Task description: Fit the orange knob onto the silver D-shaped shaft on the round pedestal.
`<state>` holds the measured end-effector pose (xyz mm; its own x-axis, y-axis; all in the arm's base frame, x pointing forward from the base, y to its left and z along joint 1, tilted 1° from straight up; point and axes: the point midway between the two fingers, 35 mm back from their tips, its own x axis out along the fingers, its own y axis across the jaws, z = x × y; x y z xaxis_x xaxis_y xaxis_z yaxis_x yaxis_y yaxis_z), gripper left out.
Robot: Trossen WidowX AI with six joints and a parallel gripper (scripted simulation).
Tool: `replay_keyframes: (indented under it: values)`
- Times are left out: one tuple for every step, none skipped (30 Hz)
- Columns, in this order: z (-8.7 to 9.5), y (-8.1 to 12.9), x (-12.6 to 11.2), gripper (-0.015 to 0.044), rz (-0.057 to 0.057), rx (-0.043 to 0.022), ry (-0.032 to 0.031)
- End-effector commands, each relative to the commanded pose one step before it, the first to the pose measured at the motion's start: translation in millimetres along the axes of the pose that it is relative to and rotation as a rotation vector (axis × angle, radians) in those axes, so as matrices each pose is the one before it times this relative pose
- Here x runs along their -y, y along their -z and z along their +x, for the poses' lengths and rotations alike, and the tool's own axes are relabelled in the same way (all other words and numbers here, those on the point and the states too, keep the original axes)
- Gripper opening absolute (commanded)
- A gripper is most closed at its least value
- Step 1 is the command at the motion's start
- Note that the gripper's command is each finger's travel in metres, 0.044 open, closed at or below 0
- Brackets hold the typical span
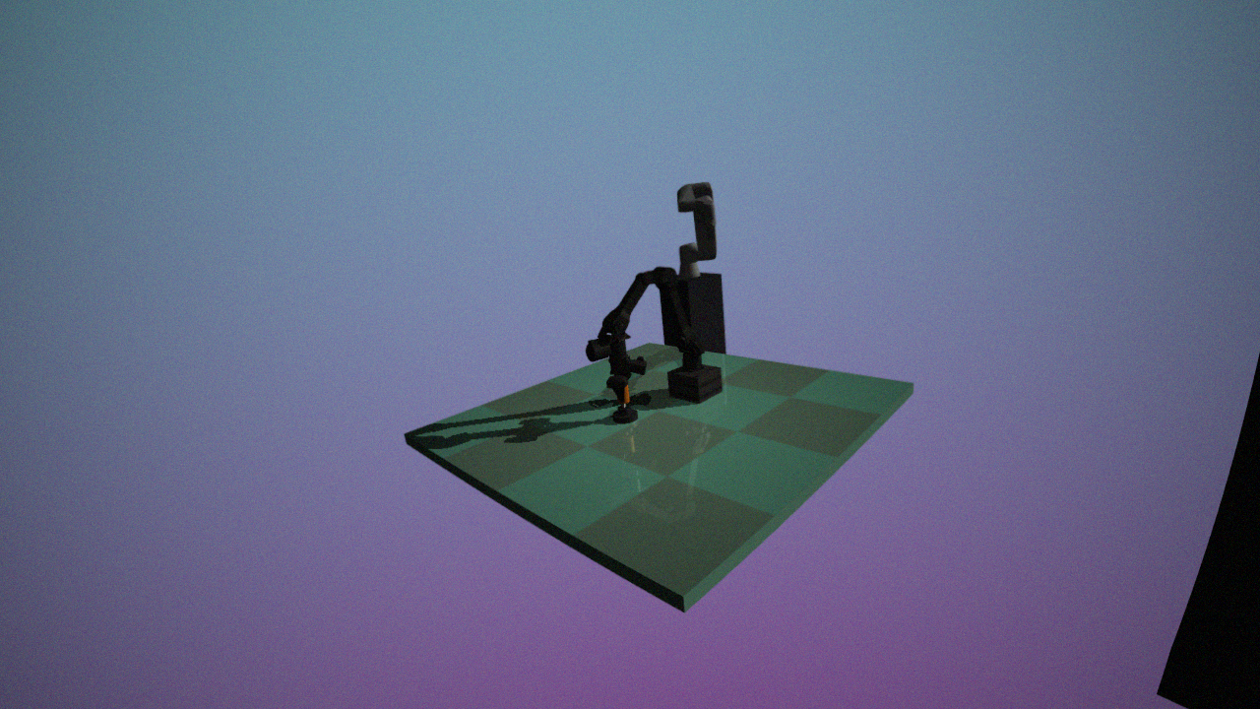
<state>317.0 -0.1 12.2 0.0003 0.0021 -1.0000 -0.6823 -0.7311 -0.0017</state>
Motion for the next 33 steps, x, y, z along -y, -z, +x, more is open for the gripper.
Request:
replay_keyframes:
  values:
    - [1.21,0.03,-0.52,0.0000,-0.0122,-0.00190,-0.00189]
    - [0.21,0.05,0.01,0.0000,0.0000,0.00000,0.00000]
    - [0.18,0.06,0.03,0.0000,0.0000,0.00000,0.00000]
    - [0.17,0.05,0.02,0.0000,0.0000,0.00000,0.00000]
    - [0.18,0.04,0.00,0.0000,0.0000,0.00000,0.00000]
    - [0.18,0.03,0.00,0.0000,0.0000,0.00000,0.00000]
    - [0.18,0.03,0.00,0.0000,0.0000,0.00000,0.00000]
    - [0.19,0.04,0.00,0.0000,0.0000,0.00000,0.00000]
    - [0.19,0.04,0.00,0.0000,0.0000,0.00000,0.00000]
    - [0.19,0.04,0.00,0.0000,0.0000,0.00000,0.00000]
    - [-0.77,0.00,-0.03,0.0000,0.0000,0.00000,0.00000]
    - [0.00,0.00,0.00,0.0000,0.0000,0.00000,0.00000]
    - [0.00,0.00,0.00,0.0000,0.0000,0.00000,0.00000]
    - [0.00,0.00,0.00,0.0000,0.0000,0.00000,0.00000]
    - [0.45,0.02,-0.07,0.0000,0.0000,0.00000,-0.00001]
    - [0.00,0.00,0.00,0.0000,0.0000,0.00000,0.00000]
    - [0.00,0.00,0.00,0.0000,0.0000,0.00000,0.00000]
    - [0.00,0.00,0.00,0.0000,0.0000,0.00000,0.00000]
    - [0.00,0.00,0.00,0.0000,0.0000,0.00000,0.00000]
    - [0.00,0.00,0.00,0.0000,0.0000,0.00000,0.00000]
    - [0.00,0.00,0.00,0.0000,0.0000,0.00000,0.00000]
    - [0.00,0.00,0.00,0.0000,0.0000,0.00000,0.00000]
    - [0.32,0.04,0.08,0.0000,0.0000,0.00000,0.00000]
    - [0.00,0.00,0.00,0.0000,0.0000,0.00000,0.00000]
    - [0.00,0.00,0.00,0.0000,0.0000,0.00000,0.00000]
    - [0.00,0.00,0.00,0.0000,0.0000,0.00000,0.00000]
    - [0.00,0.00,0.00,0.0000,0.0000,0.00000,0.00000]
    - [0.00,0.00,0.00,0.0000,0.0000,0.00000,0.00000]
    - [0.00,0.00,0.00,0.0000,0.0000,0.00000,0.00000]
    - [0.00,0.00,0.00,0.0000,0.0000,0.00000,0.00000]
    - [-1.38,0.00,0.04,0.0000,0.0000,-0.00001,0.00001]
    - [-1.86,0.02,0.08,0.0000,0.0000,-0.00001,0.00001]
    - [-0.51,0.04,0.06,0.0000,0.0000,0.00000,0.00001]
